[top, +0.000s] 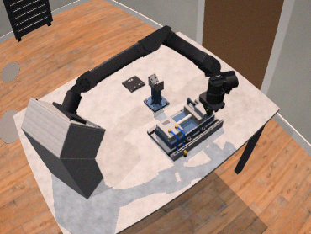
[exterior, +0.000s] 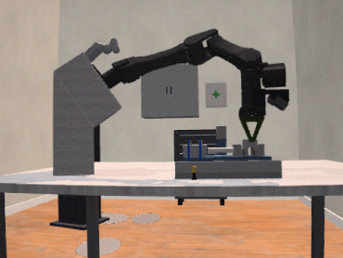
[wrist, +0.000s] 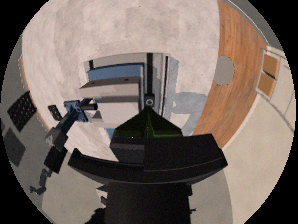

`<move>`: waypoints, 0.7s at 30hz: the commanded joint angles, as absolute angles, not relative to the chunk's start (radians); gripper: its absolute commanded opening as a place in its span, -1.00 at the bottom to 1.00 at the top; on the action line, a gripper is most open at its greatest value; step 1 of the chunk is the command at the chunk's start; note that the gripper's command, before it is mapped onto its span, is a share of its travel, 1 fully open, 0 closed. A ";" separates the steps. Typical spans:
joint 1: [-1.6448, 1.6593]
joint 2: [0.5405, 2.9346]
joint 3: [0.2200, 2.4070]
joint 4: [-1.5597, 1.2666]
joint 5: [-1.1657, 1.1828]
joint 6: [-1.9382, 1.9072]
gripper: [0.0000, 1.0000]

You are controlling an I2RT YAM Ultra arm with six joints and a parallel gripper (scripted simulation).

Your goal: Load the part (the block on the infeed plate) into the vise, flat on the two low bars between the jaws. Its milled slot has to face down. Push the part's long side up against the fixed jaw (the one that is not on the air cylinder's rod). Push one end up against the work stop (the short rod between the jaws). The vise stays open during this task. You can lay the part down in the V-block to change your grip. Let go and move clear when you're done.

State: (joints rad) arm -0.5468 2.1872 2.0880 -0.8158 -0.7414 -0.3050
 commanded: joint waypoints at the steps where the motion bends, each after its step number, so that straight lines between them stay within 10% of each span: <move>1: -0.563 2.186 2.117 -0.804 -0.737 -0.300 -1.00; 21: -0.562 2.183 2.117 -0.803 -0.737 -0.300 -1.00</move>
